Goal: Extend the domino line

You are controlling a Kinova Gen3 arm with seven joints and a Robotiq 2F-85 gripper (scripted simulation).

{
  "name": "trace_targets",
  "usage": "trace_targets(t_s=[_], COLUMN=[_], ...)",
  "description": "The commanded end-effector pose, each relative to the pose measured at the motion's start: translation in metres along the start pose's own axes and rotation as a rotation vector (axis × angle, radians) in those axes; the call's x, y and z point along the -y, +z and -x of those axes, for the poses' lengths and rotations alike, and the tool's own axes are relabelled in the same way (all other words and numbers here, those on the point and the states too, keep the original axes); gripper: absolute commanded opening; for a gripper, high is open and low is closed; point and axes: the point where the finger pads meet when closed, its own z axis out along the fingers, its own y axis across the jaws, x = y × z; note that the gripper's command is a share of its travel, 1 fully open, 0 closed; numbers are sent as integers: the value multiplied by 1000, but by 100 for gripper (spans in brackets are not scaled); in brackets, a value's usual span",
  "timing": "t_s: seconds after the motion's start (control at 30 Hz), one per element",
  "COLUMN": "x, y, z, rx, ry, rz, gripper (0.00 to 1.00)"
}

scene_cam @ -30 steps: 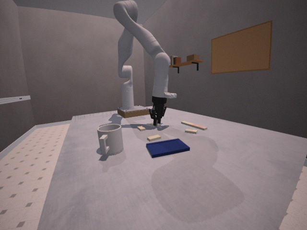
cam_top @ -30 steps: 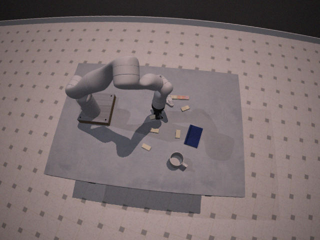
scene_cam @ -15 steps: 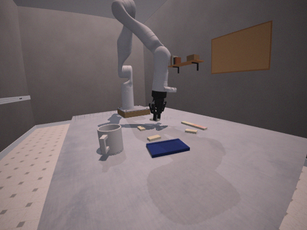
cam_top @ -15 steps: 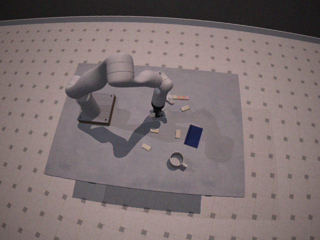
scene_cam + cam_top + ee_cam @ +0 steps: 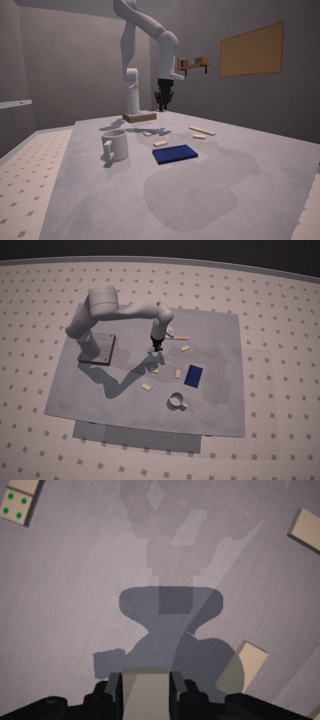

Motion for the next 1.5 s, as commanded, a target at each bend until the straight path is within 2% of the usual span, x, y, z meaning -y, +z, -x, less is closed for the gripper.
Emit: trace_targets(t_s=[0.0, 0.17, 1.07, 1.47], x=[-1, -1, -1, -1], y=[-12, -18, -19, -20], z=[1, 2, 2, 2], rx=[-1, -1, -8, -53], ry=[2, 2, 9, 52], rz=[1, 1, 6, 34], gripper=[29, 29, 29, 29])
